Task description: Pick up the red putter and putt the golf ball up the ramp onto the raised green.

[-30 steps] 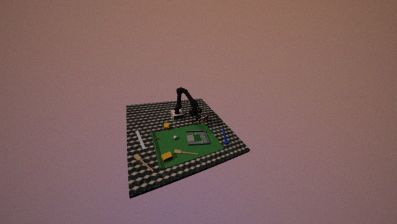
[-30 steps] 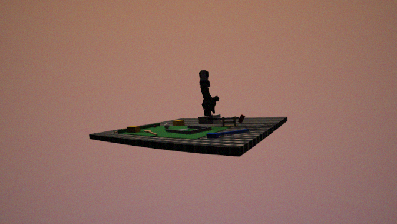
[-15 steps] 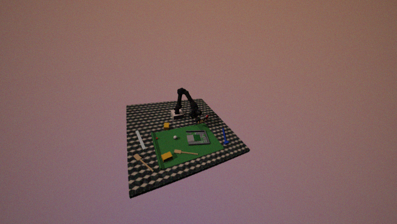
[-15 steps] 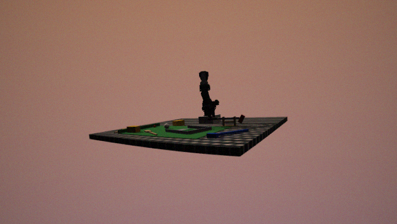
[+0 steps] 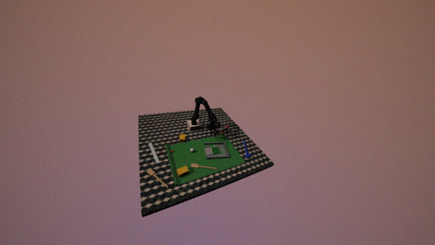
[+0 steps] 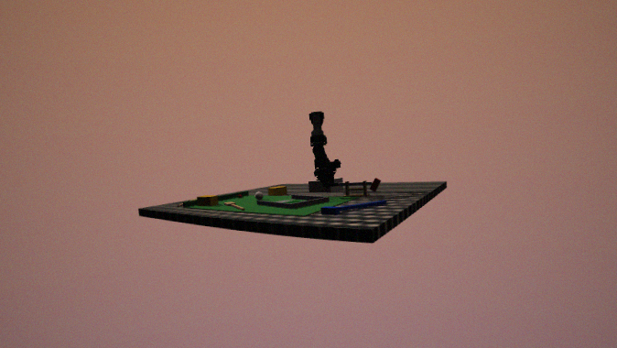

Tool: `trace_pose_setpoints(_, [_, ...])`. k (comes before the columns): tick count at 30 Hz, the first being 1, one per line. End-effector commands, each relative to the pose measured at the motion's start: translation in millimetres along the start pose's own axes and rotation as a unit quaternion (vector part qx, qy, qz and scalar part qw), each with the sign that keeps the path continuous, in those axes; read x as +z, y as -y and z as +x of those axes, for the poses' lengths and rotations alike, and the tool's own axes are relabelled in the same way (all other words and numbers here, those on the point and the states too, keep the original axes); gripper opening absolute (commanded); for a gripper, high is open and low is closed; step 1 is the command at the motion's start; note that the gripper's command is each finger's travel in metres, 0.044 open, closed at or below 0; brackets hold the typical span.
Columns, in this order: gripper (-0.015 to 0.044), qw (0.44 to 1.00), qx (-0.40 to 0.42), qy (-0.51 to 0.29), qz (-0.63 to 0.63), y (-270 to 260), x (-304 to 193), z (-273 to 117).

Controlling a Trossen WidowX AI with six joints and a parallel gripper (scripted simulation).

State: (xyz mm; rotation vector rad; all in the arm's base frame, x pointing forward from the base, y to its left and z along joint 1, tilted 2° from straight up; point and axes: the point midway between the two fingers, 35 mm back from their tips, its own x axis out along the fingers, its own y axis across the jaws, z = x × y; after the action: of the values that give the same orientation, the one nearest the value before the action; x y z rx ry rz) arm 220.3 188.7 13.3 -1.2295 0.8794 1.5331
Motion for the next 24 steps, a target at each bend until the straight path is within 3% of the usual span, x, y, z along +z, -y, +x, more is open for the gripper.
trace_pose_setpoints(1, [0.044, 1.0, 0.004, -0.003, 0.001, -2.3, -3.8, 9.2])
trace_pose_setpoints(13, [0.044, 1.0, 0.004, -0.003, 0.001, -2.7, -6.7, 19.2])
trace_pose_setpoints(24, [0.0151, 1.0, 0.003, -0.001, 0.002, -1.4, -4.9, 16.4])
